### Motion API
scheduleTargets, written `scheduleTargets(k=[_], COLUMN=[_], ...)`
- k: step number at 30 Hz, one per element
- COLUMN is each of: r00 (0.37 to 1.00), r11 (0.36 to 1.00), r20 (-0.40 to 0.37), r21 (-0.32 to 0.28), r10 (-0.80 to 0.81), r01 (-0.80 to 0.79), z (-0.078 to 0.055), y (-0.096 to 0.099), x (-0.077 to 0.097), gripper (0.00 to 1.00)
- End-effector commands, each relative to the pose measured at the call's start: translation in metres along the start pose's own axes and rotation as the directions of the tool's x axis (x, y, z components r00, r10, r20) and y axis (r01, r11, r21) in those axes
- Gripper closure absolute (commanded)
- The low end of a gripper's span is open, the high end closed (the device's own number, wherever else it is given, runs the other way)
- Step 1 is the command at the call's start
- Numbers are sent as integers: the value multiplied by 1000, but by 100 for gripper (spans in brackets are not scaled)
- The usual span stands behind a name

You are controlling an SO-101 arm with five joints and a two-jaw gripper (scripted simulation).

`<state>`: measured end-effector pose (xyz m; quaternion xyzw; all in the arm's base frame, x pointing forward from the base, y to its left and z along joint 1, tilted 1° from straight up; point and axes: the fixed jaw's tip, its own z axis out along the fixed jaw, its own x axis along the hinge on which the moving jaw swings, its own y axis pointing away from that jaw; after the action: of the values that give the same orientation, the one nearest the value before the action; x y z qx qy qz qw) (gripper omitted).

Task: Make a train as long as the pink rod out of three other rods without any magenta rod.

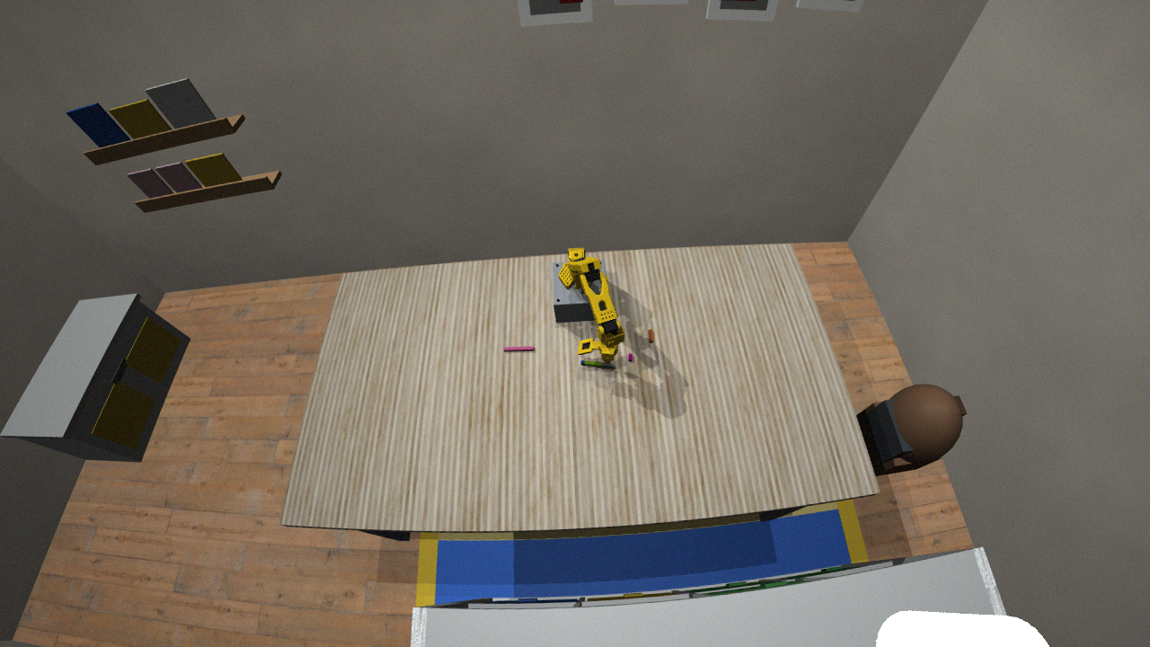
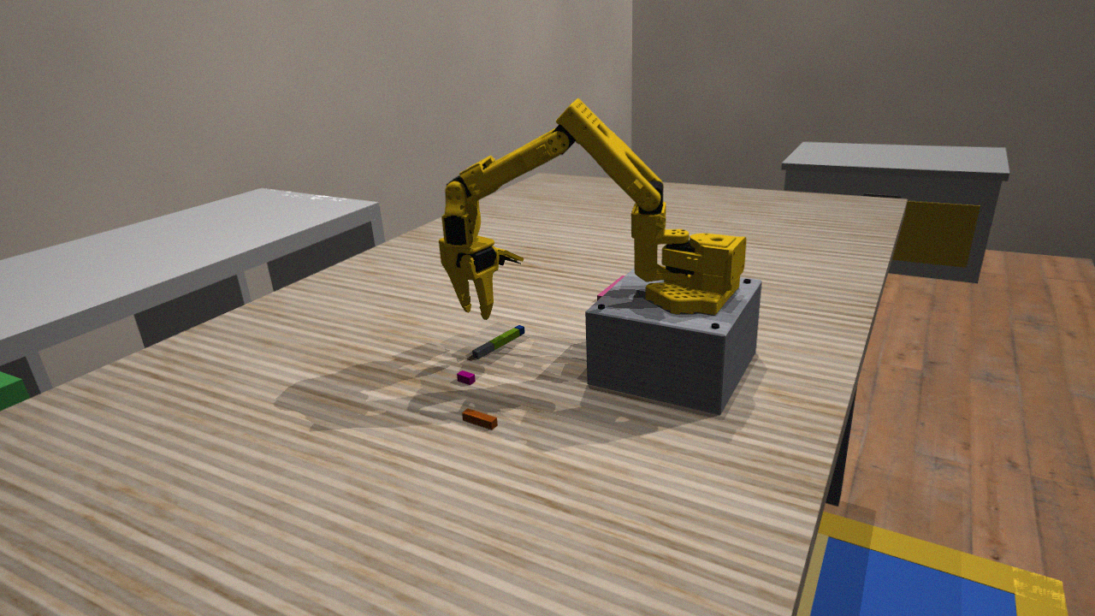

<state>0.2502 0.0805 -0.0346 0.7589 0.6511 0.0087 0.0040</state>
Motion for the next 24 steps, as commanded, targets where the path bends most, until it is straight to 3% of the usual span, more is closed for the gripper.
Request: scheduleTargets(k=[1, 13, 16, 20, 22, 24], r00=[1000, 1000, 1000, 1000, 1000, 1000], r11=[1000, 1000, 1000, 1000, 1000, 999], r20=[6, 4, -1, -12, -12, -20], r21=[13, 9, 0, -24, -24, -41], r10=[2, 3, 5, 12, 12, 16], r01=[-2, -3, -5, -12, -12, -17], z=[-2, -5, -13, -33, -33, -47], y=[-2, -2, -2, -2, -2, -3], x=[-4, -5, -6, -10, -10, -14], gripper=[83, 83, 83, 83, 83, 83])
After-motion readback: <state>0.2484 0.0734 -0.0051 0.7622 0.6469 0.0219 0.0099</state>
